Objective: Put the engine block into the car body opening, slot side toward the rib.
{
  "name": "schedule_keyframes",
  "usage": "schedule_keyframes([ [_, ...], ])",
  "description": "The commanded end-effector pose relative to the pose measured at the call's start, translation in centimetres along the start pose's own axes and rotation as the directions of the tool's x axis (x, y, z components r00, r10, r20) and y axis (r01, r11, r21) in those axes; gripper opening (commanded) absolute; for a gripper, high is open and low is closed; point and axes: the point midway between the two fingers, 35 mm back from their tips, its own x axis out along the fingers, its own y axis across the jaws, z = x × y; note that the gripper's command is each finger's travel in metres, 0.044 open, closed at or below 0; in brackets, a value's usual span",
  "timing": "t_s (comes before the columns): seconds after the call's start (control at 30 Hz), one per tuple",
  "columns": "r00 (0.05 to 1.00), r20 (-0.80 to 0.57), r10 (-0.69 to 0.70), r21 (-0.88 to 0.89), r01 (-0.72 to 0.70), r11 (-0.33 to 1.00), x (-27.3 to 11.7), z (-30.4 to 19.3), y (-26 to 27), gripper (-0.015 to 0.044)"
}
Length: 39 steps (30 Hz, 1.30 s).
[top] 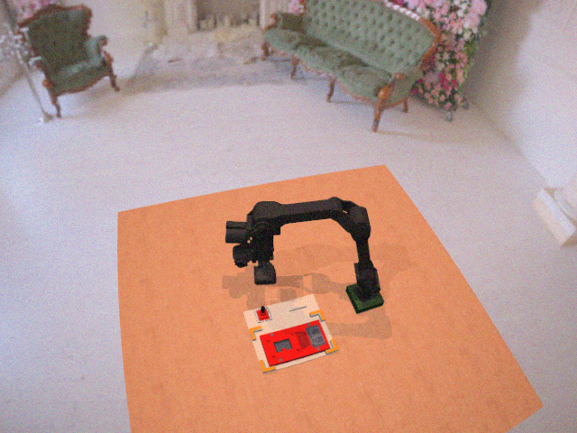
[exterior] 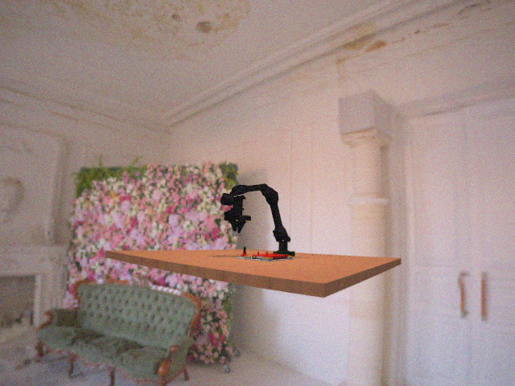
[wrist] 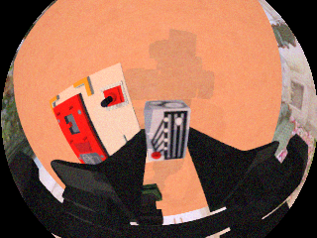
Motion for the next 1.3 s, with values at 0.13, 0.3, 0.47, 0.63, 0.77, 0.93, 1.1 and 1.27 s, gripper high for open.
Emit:
schedule_keyframes([
  [0.13,1.0,0.002,-0.001,-0.277,0.001,0.961,0.6,0.2,1.9,0.0],
  [0.3,1.0,0.002,0.0,-0.439,0.0,0.899,1.0,0.2,3.1,0.0],
  [0.47,1.0,0.002,0.001,-0.587,0.0,0.81,1.4,0.2,4.2,0.0],
  [0.63,1.0,0.002,0.002,-0.718,0.0,0.696,1.7,0.2,5.4,0.0],
  [0.77,1.0,0.002,0.003,-0.807,0.0,0.59,2.1,0.1,6.3,0.0],
  [0.93,1.0,0.002,0.004,-0.897,0.0,0.442,2.4,0.0,7.5,0.0],
  [1.1,1.0,0.002,0.005,-0.96,0.001,0.28,2.8,-0.1,8.7,0.0],
  [1.27,1.0,0.002,0.006,-0.994,0.002,0.111,3.2,-0.3,9.8,0.0],
])
